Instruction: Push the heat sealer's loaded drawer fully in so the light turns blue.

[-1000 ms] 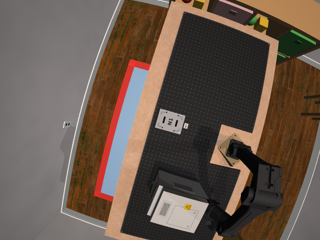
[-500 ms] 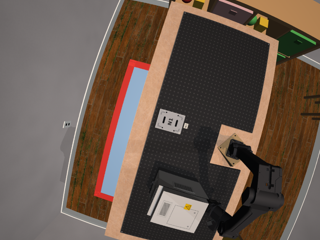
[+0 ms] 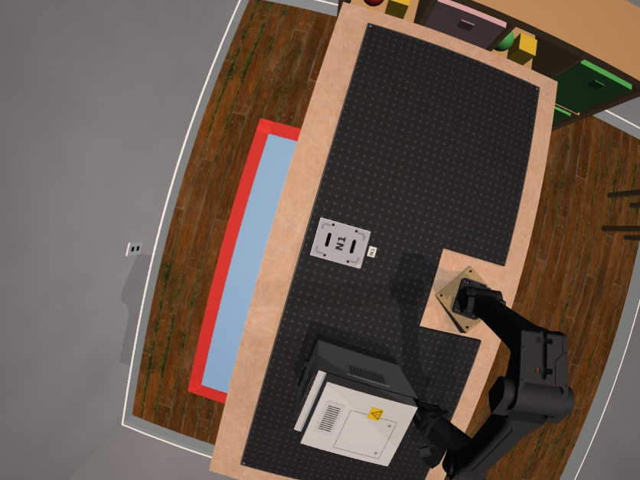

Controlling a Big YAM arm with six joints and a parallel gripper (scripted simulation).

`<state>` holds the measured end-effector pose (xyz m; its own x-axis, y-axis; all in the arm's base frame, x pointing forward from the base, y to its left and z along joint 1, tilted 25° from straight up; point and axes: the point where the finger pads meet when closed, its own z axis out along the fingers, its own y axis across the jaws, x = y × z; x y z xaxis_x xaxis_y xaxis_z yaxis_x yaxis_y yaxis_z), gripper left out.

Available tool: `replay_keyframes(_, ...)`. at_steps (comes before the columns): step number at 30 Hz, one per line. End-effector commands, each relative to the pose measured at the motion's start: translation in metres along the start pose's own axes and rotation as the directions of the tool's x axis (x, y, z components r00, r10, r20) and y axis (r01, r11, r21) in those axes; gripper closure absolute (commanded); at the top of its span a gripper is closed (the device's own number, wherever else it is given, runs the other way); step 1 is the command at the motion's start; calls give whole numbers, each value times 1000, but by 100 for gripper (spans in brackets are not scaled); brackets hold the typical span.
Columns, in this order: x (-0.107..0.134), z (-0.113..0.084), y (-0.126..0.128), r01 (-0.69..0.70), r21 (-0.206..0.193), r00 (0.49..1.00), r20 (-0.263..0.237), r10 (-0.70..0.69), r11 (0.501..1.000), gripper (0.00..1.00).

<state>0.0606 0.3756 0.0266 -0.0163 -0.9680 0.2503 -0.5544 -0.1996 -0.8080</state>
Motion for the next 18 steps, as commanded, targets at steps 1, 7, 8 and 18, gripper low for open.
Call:
replay_keyframes(1,-19,-27,-13,-65,-12,997,50,65,998,70)
replay_keyframes(7,-18,-38,-13,-63,-13,997,49,64,998,70)
replay_keyframes(8,-18,-39,-13,-64,-13,997,49,64,998,70)
replay_keyframes(18,-18,-53,-12,-62,-14,997,48,62,998,70)
